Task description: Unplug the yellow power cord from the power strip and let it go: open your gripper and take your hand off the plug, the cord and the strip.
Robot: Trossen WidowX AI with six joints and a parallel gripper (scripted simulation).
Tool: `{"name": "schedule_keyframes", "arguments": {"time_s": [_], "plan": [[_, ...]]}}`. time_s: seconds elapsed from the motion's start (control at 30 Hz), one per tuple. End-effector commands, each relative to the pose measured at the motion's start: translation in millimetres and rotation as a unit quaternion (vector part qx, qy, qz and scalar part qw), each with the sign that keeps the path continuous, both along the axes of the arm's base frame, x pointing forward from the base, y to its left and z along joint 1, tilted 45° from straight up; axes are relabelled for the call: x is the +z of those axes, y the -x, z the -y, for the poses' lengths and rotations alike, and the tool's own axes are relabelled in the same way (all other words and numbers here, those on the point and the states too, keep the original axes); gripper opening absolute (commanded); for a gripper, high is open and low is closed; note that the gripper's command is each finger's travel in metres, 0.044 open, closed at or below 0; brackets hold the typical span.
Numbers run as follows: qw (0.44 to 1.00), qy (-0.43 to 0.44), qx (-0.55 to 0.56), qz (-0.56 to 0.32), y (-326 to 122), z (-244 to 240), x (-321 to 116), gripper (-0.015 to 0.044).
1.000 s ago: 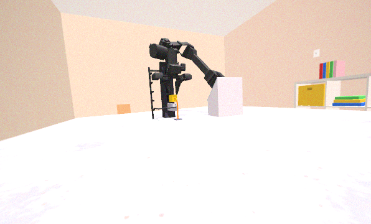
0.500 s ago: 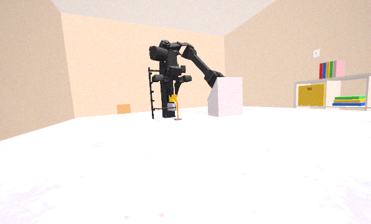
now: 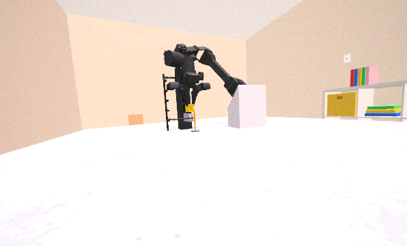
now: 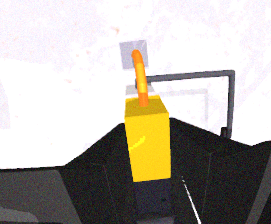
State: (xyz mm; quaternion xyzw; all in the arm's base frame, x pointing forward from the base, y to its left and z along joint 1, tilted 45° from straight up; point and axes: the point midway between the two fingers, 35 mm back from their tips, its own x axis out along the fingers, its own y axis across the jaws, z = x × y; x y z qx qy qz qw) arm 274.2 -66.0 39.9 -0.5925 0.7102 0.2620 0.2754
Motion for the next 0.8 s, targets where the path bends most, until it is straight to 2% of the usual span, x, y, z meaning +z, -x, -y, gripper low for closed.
{"name": "schedule_keyframes", "arguments": {"time_s": [0.0,0.77], "plan": [[1.000,-0.007,0.002,0.001,-2.8,-9.8,-8.4,0.0000],[1.000,-0.009,0.003,0.000,-4.7,-39.3,-32.5,0.0000]]}}
